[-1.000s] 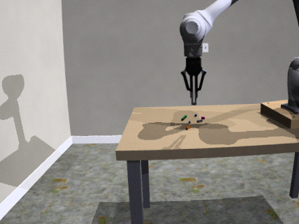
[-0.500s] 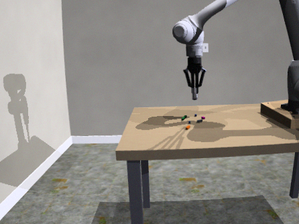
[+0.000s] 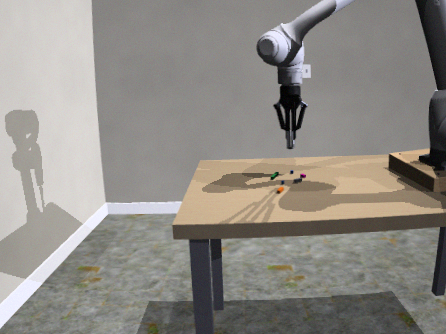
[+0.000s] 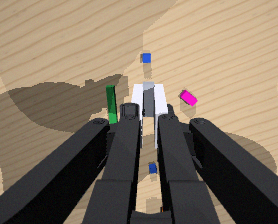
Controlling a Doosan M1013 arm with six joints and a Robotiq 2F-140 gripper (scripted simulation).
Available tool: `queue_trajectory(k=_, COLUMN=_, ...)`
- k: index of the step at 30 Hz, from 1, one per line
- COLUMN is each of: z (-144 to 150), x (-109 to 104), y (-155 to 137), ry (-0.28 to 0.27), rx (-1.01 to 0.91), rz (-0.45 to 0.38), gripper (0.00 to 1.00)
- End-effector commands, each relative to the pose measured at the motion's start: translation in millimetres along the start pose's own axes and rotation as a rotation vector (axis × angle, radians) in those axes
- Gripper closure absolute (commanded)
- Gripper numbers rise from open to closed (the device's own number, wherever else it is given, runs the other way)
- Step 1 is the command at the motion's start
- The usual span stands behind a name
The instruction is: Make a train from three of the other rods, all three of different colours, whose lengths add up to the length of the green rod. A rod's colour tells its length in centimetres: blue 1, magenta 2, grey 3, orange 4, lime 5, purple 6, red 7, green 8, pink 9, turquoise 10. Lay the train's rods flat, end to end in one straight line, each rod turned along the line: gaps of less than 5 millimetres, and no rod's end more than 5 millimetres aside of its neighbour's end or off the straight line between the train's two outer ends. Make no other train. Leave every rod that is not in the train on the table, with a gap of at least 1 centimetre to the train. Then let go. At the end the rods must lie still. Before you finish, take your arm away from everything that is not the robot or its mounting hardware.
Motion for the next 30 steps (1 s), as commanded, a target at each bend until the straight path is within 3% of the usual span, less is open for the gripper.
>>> queue_trajectory(k=1, z=0, x=2, y=0, ry=0.000, rx=0.000, rz=0.000, gripper=0.97)
queue_trajectory(k=13, z=-1, x=36, y=0, ry=0.000, rx=0.000, rz=0.000, gripper=0.97)
queue_trajectory(k=23, z=-2, x=76, y=-1, ry=0.000, rx=0.000, rz=0.000, gripper=0.97)
queue_trajectory(k=30, z=-2, x=85, y=-1, ry=0.000, rx=0.000, rz=0.000, gripper=0.97)
Point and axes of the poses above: the point where the finger pads meet when closed, its own x axis out along the fingers, its own z axis across the jaws, y = z × x, the point moved 9 cm from there along -x, back along the fingers, and after that the axes turned 12 degrees about -x, right-handed, at the moved point
